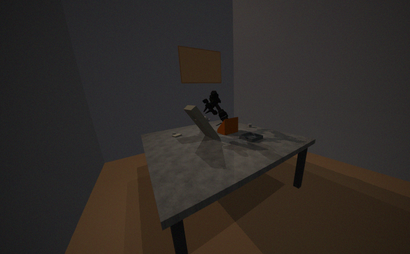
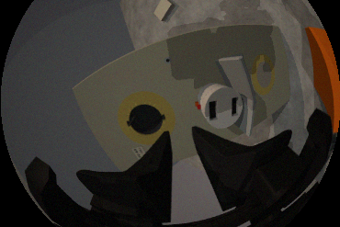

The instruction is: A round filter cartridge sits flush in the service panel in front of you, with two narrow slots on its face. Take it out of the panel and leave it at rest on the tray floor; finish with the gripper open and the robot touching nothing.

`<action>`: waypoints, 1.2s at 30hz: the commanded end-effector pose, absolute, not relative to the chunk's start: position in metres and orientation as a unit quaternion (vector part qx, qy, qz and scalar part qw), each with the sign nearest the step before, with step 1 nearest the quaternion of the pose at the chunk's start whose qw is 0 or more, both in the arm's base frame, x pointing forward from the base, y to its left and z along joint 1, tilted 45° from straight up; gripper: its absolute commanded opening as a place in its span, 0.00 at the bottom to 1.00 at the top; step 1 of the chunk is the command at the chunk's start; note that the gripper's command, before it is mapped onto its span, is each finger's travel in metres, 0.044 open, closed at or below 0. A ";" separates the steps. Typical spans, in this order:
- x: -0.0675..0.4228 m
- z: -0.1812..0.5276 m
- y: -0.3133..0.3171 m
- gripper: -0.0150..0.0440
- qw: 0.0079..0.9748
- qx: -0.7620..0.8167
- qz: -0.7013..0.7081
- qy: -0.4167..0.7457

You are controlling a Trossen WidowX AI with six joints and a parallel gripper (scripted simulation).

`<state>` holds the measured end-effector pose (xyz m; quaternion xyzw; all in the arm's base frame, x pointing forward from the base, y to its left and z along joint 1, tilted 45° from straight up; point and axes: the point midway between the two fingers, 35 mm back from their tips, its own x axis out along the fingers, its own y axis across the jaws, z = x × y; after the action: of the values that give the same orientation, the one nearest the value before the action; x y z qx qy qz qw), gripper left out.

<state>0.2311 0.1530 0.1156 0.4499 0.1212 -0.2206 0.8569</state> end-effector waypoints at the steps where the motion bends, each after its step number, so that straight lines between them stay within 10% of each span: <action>1: 0.244 0.137 0.176 0.42 0.857 0.451 -0.220 0.120; 5: 0.246 0.142 0.181 0.42 0.856 0.451 -0.220 0.120; 16: 0.235 0.198 0.233 0.91 0.851 0.462 -0.217 0.119; 19: 0.235 0.188 0.227 0.77 0.883 0.389 -0.222 0.144; 36: 0.214 0.106 0.147 0.77 0.817 -0.360 -0.127 0.433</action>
<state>0.2235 0.1704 0.1285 -0.1792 0.3573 -0.1734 0.9001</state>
